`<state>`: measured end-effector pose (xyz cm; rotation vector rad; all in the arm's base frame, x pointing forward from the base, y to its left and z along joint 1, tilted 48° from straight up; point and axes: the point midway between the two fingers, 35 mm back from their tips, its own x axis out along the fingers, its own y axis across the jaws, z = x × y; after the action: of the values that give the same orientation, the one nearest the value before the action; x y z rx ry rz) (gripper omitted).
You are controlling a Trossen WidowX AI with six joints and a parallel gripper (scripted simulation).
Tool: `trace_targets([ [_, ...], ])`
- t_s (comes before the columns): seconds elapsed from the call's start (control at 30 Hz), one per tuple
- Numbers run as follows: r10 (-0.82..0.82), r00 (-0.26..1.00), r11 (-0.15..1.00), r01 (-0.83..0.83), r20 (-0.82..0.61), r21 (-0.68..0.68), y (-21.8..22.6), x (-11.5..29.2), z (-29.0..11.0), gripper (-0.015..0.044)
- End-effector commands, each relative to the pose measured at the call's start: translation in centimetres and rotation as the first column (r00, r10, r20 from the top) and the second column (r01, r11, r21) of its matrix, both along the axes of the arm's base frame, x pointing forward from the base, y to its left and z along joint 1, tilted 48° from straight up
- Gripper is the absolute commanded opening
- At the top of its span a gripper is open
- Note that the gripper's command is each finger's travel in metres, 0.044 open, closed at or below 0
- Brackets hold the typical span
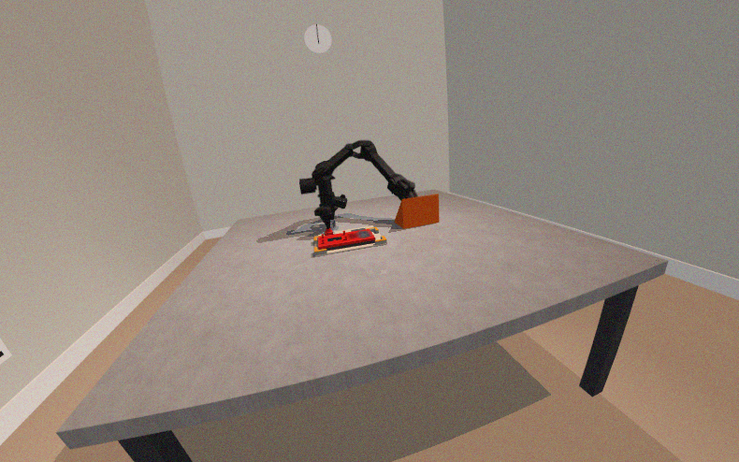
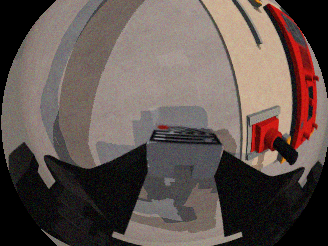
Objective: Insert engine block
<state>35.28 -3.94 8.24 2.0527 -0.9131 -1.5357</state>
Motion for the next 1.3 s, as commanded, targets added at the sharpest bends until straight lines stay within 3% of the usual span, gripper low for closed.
trace_targets([
  [0.0,0.000,1.000,1.000,0.000,-0.005,-0.007,-0.1,-0.1,-0.1,0.0183],
  [0.23,0.001,1.000,1.000,-0.001,-0.006,-0.002,1.0,-0.1,0.7,0.0000],
  [1.27,0.001,1.000,1.000,-0.001,-0.009,0.001,8.4,-1.7,7.1,0.0000],
])
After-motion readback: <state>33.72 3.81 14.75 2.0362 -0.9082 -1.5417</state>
